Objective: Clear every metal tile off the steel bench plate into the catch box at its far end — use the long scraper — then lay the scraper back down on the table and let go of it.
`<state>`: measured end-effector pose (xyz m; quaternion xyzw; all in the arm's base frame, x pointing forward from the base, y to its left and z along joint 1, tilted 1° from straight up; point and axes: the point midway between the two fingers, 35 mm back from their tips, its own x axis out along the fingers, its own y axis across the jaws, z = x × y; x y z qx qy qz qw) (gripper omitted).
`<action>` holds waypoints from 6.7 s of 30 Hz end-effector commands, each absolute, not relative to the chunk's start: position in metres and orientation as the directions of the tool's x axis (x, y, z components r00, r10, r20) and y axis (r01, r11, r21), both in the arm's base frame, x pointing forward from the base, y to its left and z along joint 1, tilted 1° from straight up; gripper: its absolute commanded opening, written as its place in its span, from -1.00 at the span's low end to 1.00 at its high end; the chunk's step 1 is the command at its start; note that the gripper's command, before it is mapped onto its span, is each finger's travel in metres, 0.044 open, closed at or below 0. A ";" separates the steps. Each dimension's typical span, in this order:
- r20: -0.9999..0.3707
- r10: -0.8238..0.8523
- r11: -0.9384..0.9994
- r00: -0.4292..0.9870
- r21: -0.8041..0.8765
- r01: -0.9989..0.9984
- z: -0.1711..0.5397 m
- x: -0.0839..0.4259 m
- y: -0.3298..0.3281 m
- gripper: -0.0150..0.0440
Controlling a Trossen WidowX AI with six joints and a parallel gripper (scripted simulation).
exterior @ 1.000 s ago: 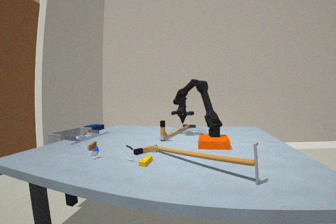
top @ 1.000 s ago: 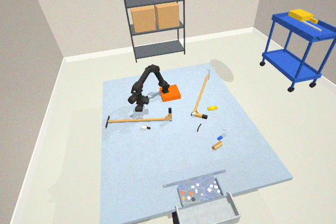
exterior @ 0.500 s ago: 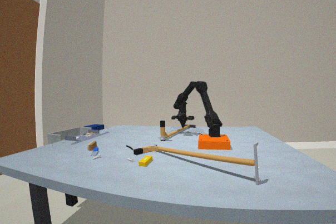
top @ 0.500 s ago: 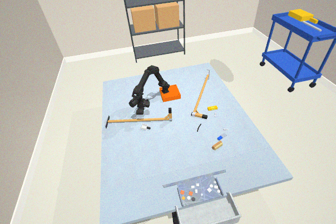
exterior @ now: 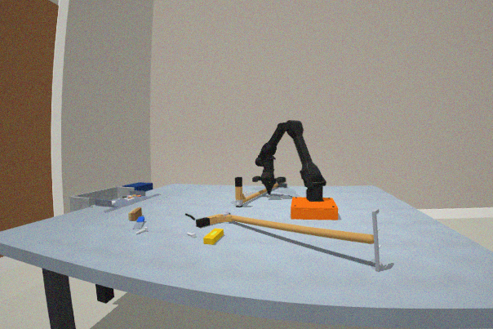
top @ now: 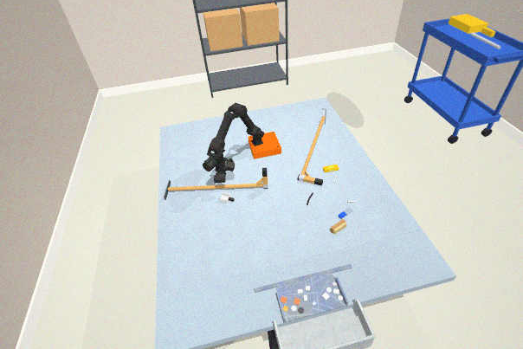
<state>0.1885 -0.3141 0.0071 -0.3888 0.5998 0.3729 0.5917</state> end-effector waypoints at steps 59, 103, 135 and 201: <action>-1.000 -0.022 0.412 0.006 -0.015 -0.911 0.004 0.237 -0.341 -0.49; -1.000 -0.024 0.412 0.010 -0.019 -0.911 0.005 0.278 -0.357 -0.49; -1.000 -0.029 0.413 0.008 -0.019 -0.911 0.043 0.293 -0.364 -0.49; -1.000 -0.024 0.207 0.008 -0.013 -0.978 0.108 0.255 -0.351 -0.49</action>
